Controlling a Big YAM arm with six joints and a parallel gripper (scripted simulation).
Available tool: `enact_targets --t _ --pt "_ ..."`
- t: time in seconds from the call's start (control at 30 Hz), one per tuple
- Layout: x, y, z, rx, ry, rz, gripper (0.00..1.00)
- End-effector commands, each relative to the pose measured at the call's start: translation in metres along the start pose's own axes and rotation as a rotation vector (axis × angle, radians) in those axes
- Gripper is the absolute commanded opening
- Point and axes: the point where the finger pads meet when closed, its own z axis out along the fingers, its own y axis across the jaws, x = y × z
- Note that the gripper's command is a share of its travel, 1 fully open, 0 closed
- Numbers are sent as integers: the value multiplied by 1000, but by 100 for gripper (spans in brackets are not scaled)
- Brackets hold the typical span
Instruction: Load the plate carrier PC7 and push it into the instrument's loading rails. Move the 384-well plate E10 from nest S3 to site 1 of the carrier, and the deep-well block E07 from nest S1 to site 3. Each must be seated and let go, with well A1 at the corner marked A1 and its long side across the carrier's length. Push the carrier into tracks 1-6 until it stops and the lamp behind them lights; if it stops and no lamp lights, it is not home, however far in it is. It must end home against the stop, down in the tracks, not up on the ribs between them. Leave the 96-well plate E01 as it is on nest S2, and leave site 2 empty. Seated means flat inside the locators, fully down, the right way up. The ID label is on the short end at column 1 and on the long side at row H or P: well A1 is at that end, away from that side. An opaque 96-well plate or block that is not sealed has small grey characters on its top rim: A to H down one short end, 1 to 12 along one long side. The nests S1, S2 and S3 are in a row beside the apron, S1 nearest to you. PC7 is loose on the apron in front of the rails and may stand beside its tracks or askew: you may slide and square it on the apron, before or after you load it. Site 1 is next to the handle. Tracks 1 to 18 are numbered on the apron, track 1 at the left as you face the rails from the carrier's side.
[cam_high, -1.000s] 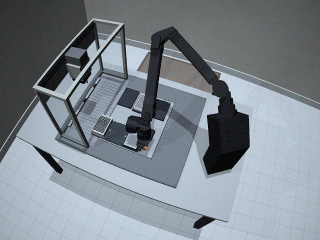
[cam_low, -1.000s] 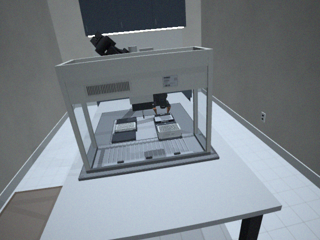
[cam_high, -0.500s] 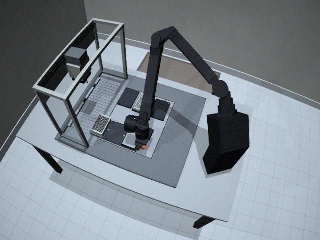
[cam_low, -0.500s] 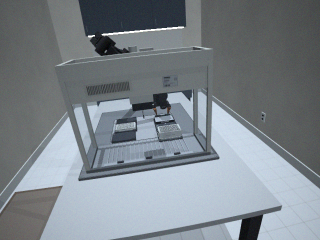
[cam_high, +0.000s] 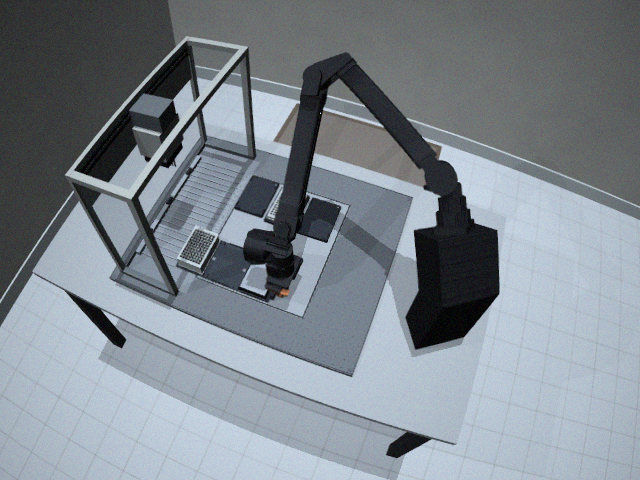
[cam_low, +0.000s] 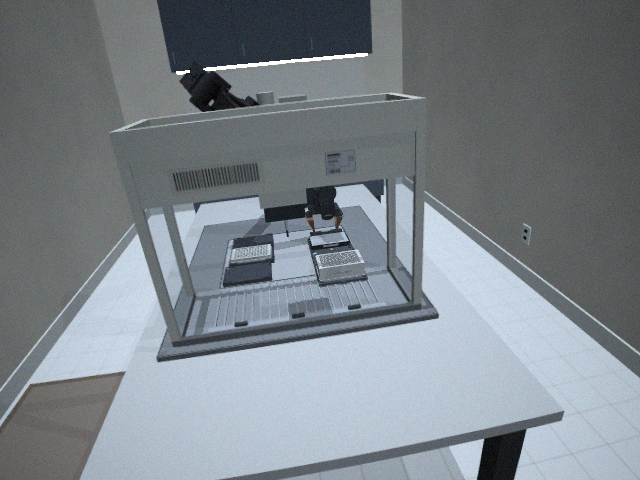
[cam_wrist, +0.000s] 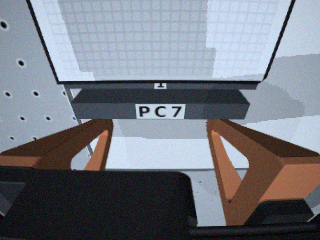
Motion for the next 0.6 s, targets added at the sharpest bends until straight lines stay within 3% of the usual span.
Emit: enact_targets --t 0.0,0.57 --pt "-36 1 -14 -9 -61 27 80" --pt "-52 0 -15 -8 -62 22 80"
